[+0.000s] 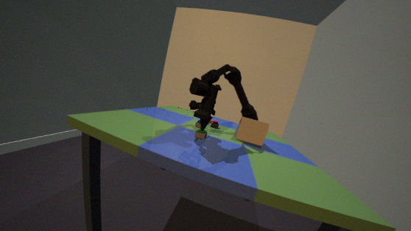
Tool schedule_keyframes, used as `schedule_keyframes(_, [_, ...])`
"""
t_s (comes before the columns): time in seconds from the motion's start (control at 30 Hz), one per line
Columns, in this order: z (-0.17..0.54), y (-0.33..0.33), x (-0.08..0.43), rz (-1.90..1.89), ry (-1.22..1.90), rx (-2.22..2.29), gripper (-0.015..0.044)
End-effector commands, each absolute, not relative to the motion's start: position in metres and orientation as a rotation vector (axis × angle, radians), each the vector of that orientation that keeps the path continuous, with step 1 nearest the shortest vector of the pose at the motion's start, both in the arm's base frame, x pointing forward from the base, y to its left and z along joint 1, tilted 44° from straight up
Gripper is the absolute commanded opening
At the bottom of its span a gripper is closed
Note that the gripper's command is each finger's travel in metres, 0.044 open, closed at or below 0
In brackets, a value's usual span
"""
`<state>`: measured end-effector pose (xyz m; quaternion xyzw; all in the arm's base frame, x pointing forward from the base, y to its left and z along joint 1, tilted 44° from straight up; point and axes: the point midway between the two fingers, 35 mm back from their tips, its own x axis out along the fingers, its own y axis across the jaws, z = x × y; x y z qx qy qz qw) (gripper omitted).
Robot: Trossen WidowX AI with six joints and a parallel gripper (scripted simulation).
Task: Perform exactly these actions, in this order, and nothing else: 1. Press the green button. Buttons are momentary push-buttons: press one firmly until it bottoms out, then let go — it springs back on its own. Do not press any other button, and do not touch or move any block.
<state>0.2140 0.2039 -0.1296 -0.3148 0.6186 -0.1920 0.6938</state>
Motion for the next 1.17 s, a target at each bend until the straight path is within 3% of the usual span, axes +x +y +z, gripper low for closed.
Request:
schedule_keyframes(0.0, [-0.131, 0.202, 0.214, -0.426, 1.379, -0.709, 0.0020])
schedule_keyframes(0.77, [-0.107, 0.224, 0.209, -0.425, 1.380, -0.709, 0.0020])
schedule_keyframes(1.1, [-0.058, 0.261, 0.195, -0.423, 1.382, -0.708, 0.0282])
schedule_keyframes(1.13, [-0.058, 0.261, 0.195, -0.423, 1.382, -0.708, 0.0282])
